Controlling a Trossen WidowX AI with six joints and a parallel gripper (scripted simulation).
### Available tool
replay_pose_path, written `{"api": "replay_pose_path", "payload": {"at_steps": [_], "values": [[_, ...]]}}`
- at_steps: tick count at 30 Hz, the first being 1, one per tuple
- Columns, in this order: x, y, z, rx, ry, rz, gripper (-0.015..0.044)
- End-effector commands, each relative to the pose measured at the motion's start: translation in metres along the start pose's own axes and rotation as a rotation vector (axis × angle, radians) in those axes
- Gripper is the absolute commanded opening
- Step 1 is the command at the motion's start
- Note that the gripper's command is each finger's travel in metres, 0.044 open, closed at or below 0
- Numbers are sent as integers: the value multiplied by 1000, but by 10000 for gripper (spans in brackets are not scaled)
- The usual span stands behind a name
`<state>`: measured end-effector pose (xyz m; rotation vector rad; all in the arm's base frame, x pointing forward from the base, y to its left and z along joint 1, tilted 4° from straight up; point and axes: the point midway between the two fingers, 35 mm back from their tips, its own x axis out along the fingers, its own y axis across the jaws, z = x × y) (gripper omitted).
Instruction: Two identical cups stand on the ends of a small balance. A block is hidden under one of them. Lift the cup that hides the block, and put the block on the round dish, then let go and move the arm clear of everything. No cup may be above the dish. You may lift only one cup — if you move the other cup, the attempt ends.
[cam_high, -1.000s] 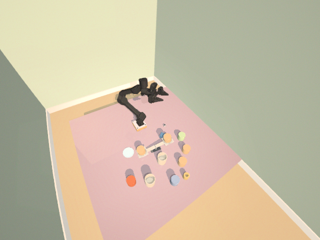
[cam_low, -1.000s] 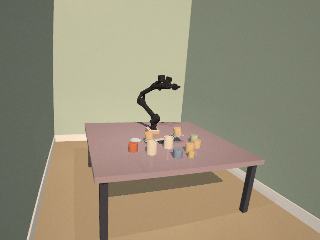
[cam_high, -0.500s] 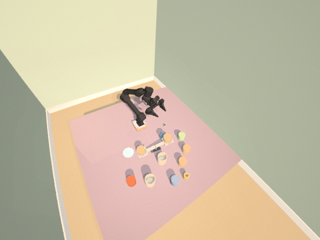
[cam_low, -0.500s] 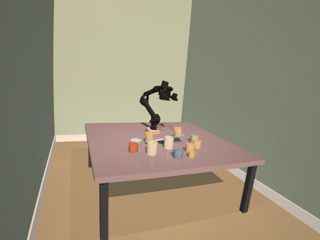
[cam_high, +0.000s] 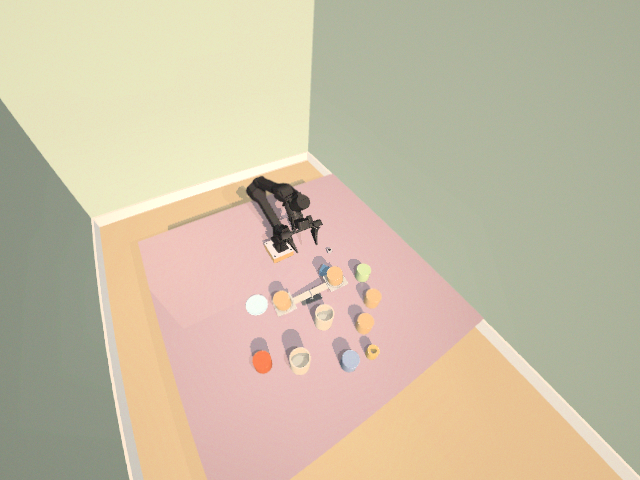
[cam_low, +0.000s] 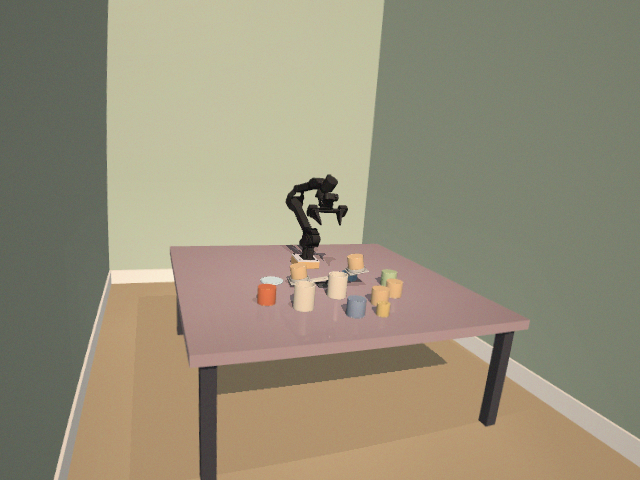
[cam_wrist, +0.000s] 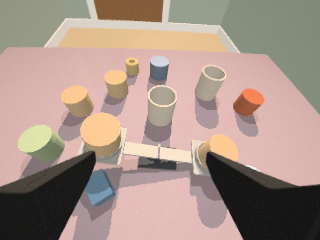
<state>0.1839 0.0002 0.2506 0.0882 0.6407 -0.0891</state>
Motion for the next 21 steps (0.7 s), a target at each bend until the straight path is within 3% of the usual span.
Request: {"api": "replay_pose_path", "payload": {"at_steps": [1,9,21], "values": [[6,-12,-18,46,74,-60,440],[9,-13,-18,10,98,-70,440],[36,-29,-5,-334,284,-82,440]]}}
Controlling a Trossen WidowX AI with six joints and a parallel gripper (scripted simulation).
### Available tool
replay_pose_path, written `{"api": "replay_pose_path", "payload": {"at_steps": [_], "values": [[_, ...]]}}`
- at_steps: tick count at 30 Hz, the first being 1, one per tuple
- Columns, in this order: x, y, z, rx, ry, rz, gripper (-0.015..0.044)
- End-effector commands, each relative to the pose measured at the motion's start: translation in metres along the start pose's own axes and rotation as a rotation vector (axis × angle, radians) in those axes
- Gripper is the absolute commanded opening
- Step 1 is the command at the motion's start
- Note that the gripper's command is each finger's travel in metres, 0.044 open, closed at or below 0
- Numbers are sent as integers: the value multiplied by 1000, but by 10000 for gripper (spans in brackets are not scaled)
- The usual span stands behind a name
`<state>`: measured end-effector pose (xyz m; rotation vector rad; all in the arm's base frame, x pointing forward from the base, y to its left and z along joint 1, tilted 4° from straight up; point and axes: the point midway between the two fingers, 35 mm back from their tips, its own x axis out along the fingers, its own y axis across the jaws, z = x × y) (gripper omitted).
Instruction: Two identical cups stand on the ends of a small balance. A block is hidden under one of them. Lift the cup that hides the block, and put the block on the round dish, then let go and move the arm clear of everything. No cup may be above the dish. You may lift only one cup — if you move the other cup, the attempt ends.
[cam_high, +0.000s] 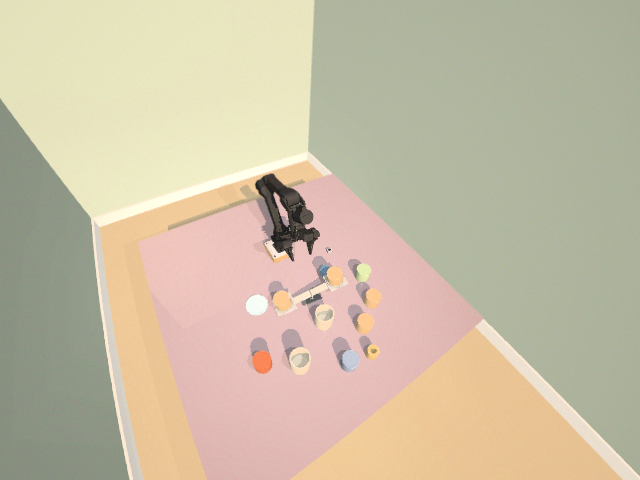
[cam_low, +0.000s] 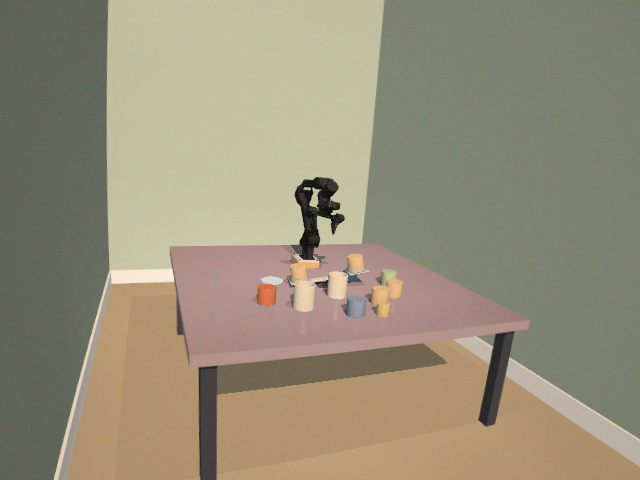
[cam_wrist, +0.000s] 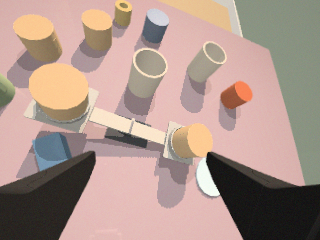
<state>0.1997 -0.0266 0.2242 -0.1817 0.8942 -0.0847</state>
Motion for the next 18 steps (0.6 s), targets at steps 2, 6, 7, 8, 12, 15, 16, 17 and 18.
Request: {"api": "replay_pose_path", "payload": {"at_steps": [2,6,7,8,12,15,16,17,18], "values": [[10,-7,6,-140,65,8,440],[20,-15,10,-261,122,22,440],[22,-17,10,-292,136,27,440],[25,-19,11,-322,150,33,440],[36,-28,14,-441,203,63,440],[45,-35,15,-528,240,92,440],[48,-38,15,-558,252,103,440],[52,-40,15,-587,264,115,440],[55,-43,15,-616,275,127,440]]}}
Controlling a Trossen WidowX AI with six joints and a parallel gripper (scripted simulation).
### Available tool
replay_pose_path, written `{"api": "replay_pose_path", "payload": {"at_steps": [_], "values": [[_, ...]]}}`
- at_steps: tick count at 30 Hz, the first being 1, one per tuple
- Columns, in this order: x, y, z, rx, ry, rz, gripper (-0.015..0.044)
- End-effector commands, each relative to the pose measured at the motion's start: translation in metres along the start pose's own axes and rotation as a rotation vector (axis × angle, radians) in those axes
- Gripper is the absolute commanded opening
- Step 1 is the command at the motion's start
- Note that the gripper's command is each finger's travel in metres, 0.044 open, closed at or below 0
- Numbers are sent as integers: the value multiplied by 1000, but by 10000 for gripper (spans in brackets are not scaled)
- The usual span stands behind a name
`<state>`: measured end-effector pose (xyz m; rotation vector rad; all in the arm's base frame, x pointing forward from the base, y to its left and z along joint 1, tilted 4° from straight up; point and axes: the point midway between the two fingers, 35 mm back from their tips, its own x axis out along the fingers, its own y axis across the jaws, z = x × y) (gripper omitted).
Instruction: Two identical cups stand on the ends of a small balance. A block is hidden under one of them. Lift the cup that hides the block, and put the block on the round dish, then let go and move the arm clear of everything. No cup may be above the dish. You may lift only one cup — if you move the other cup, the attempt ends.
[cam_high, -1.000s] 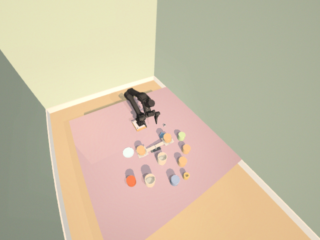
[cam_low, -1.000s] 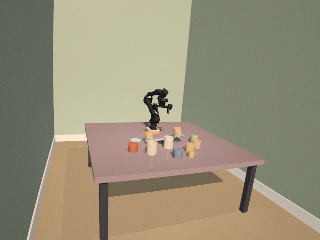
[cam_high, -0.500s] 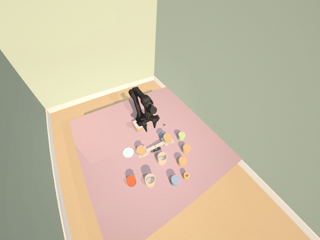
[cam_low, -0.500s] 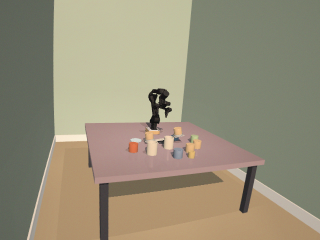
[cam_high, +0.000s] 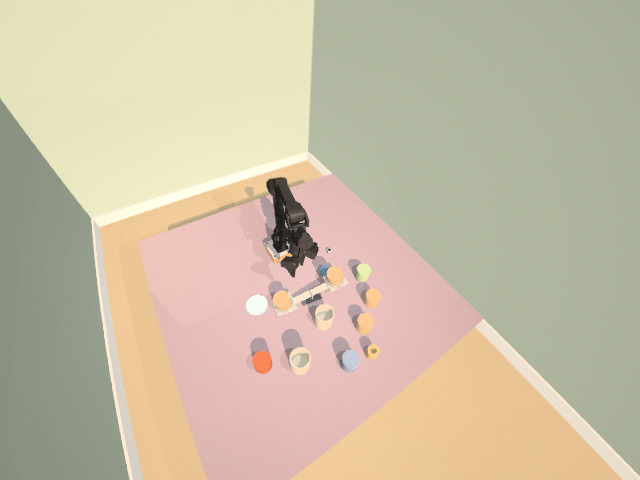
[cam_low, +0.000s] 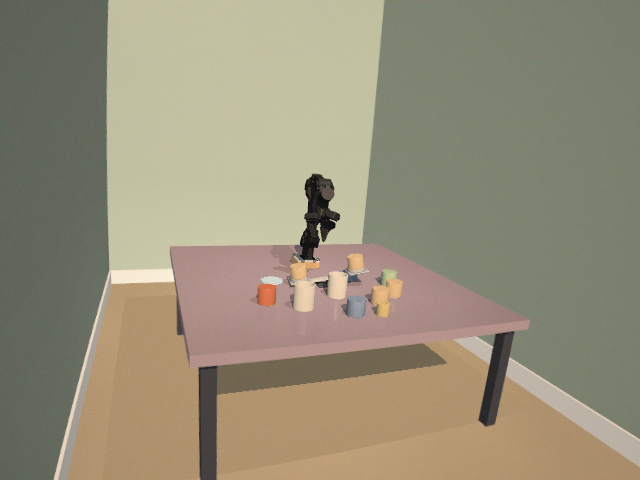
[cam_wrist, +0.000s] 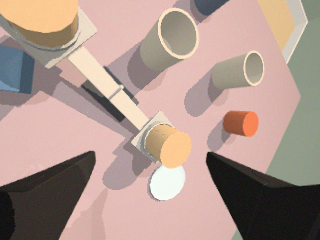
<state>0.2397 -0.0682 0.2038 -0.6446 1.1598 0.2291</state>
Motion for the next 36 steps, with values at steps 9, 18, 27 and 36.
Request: {"api": "replay_pose_path", "payload": {"at_steps": [9,18,27,36], "values": [[37,-32,-11,-340,74,151,440],[70,-55,-29,-589,71,289,440],[95,-68,-46,-763,31,389,440],[109,-63,-48,-763,31,389,440]]}}
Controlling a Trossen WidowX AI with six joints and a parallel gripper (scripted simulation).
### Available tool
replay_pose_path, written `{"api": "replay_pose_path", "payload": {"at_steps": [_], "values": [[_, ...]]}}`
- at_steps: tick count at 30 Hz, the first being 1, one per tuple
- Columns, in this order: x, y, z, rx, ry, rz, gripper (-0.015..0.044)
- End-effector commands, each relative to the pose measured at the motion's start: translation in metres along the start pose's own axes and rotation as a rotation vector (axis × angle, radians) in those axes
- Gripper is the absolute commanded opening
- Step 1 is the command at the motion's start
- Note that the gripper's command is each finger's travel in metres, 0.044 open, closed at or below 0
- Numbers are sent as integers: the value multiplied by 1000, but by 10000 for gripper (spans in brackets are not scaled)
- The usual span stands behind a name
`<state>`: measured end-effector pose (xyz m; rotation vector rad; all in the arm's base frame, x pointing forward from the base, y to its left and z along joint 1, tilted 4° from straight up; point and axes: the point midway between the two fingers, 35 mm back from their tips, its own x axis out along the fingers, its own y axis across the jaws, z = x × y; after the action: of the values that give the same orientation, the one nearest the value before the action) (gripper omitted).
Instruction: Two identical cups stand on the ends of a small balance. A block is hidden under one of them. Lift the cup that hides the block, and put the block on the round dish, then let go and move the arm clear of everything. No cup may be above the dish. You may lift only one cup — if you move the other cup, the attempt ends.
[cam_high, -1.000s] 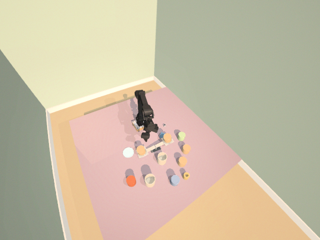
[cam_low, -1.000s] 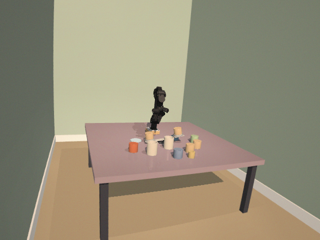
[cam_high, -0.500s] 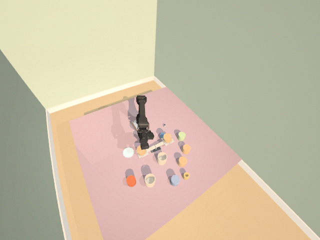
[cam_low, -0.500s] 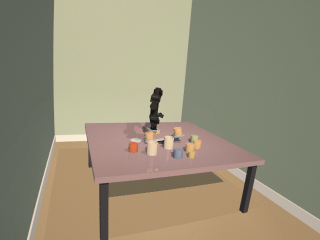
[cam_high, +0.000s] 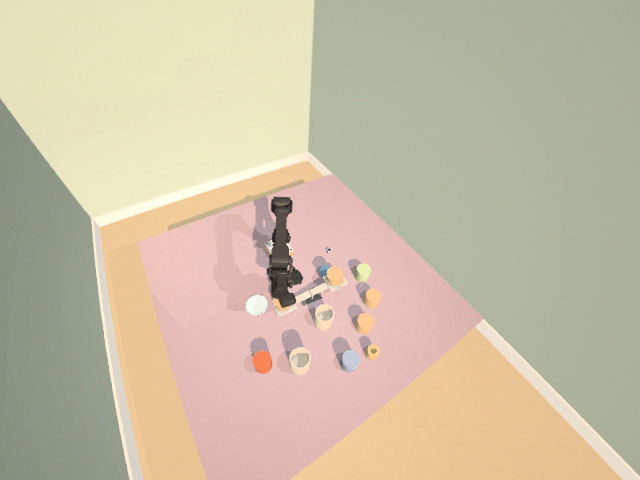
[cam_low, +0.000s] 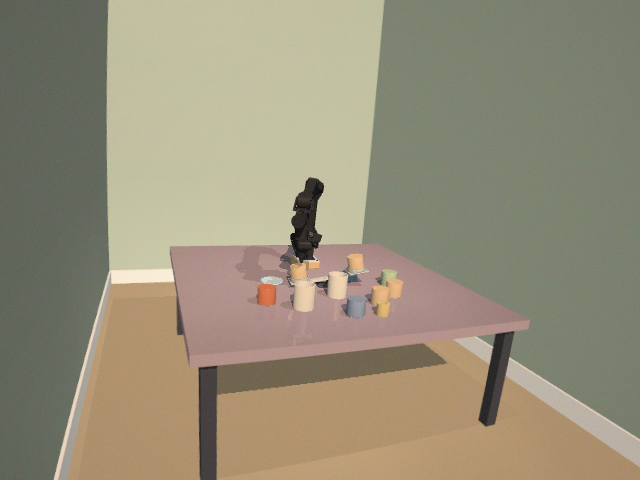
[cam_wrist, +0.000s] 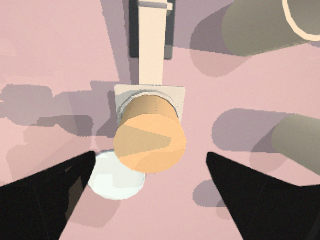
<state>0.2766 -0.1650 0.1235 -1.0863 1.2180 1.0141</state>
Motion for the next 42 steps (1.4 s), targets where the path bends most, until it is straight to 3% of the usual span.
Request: {"api": "replay_pose_path", "payload": {"at_steps": [1,42], "values": [[8,1,1,-5,-9,7,440],[69,2,2,-5,-10,7,440]]}}
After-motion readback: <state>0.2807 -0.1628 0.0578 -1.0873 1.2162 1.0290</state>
